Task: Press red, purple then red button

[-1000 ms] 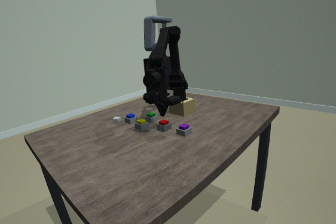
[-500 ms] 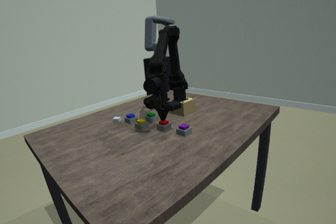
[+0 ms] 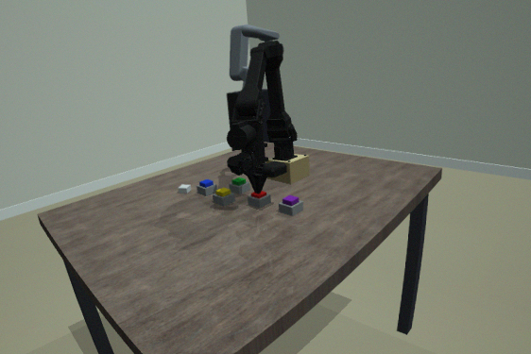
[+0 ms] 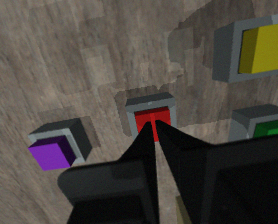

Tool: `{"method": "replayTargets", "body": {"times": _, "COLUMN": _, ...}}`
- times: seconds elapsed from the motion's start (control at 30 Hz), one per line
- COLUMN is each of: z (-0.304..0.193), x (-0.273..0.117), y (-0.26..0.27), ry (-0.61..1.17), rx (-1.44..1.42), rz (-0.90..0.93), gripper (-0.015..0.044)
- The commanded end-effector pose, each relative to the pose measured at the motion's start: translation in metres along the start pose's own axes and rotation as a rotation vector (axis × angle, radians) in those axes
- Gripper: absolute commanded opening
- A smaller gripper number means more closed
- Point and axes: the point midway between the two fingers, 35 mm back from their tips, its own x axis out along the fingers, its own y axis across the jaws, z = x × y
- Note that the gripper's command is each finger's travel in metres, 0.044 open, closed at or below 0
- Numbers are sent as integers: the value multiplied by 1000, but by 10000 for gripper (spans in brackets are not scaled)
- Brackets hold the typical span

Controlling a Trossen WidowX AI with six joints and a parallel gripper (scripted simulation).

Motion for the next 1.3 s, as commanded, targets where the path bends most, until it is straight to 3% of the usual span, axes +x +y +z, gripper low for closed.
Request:
{"method": "replayTargets", "body": {"times": 0.0, "z": -3, "x": 2, "y": -1, "ry": 11, "rx": -4, "rz": 0, "gripper": 20}}
{"method": "replayTargets", "body": {"times": 0.47, "z": -3, "x": 2, "y": -1, "ry": 11, "rx": -4, "rz": 0, "gripper": 20}}
{"method": "replayTargets", "body": {"times": 0.6, "z": -2, "x": -28, "y": 0, "ry": 10, "rx": -3, "rz": 0, "gripper": 20}}
{"method": "replayTargets", "body": {"times": 0.73, "z": -2, "x": -33, "y": 0, "ry": 11, "rx": -4, "rz": 0, "gripper": 20}}
{"method": "replayTargets", "body": {"times": 0.9, "z": -1, "x": -90, "y": 0, "ry": 11, "rx": -4, "rz": 0, "gripper": 20}}
{"method": "replayTargets", "body": {"times": 1.03, "z": -1, "x": -92, "y": 2, "ry": 11, "rx": -4, "rz": 1, "gripper": 20}}
{"method": "replayTargets", "body": {"times": 1.27, "z": -8, "x": -94, "y": 90, "ry": 12, "rx": -5, "rz": 10, "gripper": 20}}
